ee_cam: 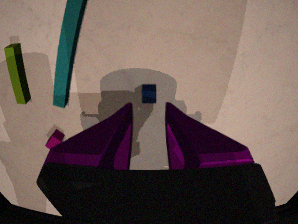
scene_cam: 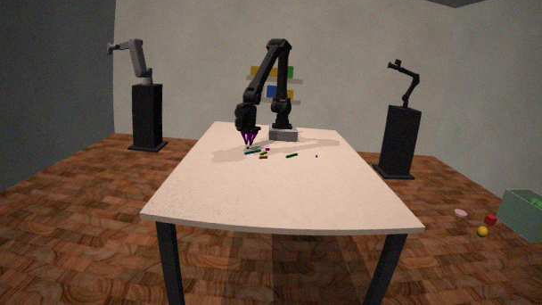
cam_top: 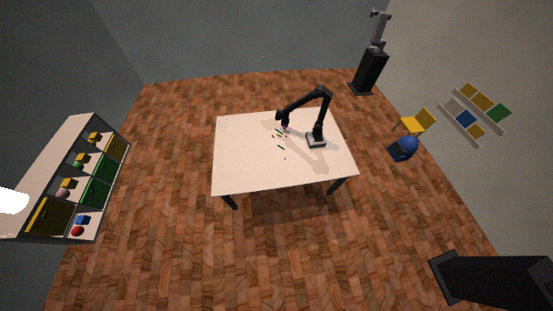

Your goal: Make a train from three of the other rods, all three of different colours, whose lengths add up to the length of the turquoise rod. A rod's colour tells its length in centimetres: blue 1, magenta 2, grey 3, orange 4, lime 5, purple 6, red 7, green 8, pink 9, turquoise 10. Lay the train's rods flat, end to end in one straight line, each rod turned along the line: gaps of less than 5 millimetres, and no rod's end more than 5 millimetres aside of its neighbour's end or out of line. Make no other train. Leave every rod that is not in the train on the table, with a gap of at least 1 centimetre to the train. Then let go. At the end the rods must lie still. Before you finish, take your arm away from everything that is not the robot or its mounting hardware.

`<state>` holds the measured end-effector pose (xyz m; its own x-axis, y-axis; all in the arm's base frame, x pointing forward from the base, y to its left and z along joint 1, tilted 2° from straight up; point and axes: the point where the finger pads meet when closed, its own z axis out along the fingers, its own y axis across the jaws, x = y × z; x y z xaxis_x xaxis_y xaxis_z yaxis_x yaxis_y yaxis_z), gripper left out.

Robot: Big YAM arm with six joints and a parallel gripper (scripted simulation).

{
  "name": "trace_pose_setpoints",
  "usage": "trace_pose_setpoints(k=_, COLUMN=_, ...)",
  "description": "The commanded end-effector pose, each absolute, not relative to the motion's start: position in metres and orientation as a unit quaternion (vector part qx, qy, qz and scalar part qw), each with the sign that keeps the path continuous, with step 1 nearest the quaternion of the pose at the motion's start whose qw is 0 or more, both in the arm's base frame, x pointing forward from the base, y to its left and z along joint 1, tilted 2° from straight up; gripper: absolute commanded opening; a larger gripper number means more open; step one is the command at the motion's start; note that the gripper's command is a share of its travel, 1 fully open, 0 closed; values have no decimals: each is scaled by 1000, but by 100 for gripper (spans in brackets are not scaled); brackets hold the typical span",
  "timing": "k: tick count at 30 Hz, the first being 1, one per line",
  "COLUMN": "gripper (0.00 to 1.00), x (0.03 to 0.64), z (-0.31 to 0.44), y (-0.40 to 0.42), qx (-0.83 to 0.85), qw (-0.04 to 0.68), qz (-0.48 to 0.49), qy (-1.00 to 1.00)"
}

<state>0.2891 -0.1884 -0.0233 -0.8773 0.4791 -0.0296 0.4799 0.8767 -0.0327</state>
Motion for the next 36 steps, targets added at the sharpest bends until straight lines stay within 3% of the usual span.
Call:
trace_pose_setpoints(k=1, gripper=23, x=308, z=-14, y=-205, qx=249, qw=29, qz=-25, qy=968)
trace_pose_setpoints(k=36, gripper=23, x=303, z=-17, y=-202, qx=249, qw=23, qz=-23, qy=968)
